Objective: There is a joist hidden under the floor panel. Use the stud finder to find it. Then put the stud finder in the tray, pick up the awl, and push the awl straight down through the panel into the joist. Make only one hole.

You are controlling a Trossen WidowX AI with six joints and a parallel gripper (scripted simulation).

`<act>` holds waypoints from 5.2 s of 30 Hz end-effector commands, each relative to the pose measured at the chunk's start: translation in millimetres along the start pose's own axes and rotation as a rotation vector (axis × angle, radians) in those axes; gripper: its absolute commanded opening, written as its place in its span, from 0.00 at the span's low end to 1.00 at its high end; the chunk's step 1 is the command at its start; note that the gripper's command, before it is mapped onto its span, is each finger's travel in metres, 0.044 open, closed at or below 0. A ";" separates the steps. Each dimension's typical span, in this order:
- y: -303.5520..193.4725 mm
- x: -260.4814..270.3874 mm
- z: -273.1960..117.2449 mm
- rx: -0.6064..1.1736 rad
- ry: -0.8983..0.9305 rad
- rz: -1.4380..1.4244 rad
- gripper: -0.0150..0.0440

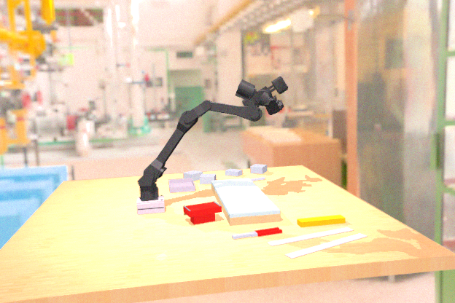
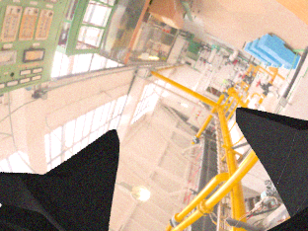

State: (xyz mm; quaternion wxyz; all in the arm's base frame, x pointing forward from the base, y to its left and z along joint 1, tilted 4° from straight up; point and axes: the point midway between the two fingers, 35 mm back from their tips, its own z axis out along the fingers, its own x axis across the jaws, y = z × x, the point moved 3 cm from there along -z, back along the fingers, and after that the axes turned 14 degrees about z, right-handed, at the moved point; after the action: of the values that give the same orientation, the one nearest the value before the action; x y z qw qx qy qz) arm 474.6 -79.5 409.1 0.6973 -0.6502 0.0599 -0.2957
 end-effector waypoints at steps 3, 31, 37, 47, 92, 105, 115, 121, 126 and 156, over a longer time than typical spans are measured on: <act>1.3 8.7 -8.1 0.017 0.058 0.128 1.00; 155.5 5.8 -236.5 0.693 1.472 2.065 1.00; 184.8 -49.8 -276.4 0.904 1.837 2.271 1.00; 205.8 -173.5 -319.8 1.283 2.585 2.370 1.00; 213.8 -281.5 -327.1 1.492 3.213 2.143 1.00; 233.4 -288.7 -328.5 1.492 3.213 2.143 1.00; 238.5 -290.9 -328.8 1.492 3.213 2.143 0.89; 238.5 -290.9 -328.8 1.492 3.213 2.143 0.82; 238.5 -290.9 -328.8 1.492 3.213 2.143 0.76; 206.1 -272.0 -336.6 1.493 3.212 2.141 0.25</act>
State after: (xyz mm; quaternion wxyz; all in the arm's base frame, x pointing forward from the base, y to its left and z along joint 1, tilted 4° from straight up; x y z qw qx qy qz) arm 162.0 -233.4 81.4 0.0383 -0.7610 -0.6477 0.0008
